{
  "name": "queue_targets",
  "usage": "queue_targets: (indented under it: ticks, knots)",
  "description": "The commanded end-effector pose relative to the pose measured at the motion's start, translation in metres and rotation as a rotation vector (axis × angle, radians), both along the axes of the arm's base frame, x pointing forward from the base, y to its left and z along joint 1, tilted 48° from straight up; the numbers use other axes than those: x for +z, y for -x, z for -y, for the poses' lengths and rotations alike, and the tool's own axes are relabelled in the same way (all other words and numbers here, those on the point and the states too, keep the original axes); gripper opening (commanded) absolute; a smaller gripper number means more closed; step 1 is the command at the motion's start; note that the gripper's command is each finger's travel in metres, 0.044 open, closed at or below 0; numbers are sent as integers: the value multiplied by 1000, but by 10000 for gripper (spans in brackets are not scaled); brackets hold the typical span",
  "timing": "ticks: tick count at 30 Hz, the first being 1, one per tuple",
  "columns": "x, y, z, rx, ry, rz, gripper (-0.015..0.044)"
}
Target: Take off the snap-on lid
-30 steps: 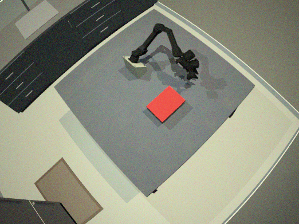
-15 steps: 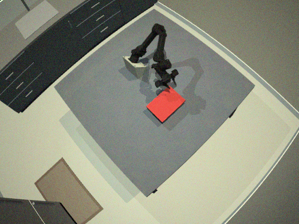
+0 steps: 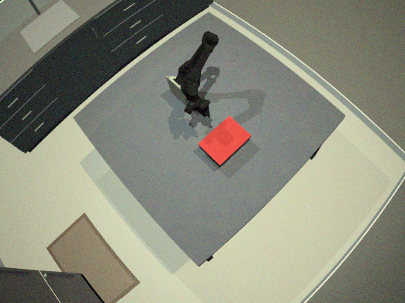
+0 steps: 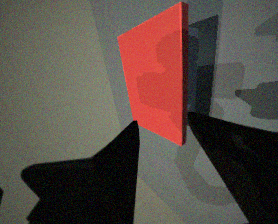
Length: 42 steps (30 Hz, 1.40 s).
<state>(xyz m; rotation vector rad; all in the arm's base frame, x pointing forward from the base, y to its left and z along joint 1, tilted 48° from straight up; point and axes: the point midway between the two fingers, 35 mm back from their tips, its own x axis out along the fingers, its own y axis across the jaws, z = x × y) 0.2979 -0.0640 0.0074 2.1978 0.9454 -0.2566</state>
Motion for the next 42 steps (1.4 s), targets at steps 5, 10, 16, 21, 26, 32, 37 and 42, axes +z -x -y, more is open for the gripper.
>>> queue_targets:
  ticks: [5,10,16,21,26,32,37,42]
  knots:
    - [-1,2,0,-10,-27,-11,235]
    - [-28,2,-26,-3,-19,-14,235]
    - [-45,8,-51,-10,-29,-11,235]
    - [-46,7,-51,-10,-29,-11,235]
    - [-48,2,-54,-7,-26,-12,235]
    - [-53,-5,-58,-5,-21,-15,235]
    - [-56,-11,-62,-4,-20,-16,235]
    - [-59,-17,-66,-4,-20,-16,235]
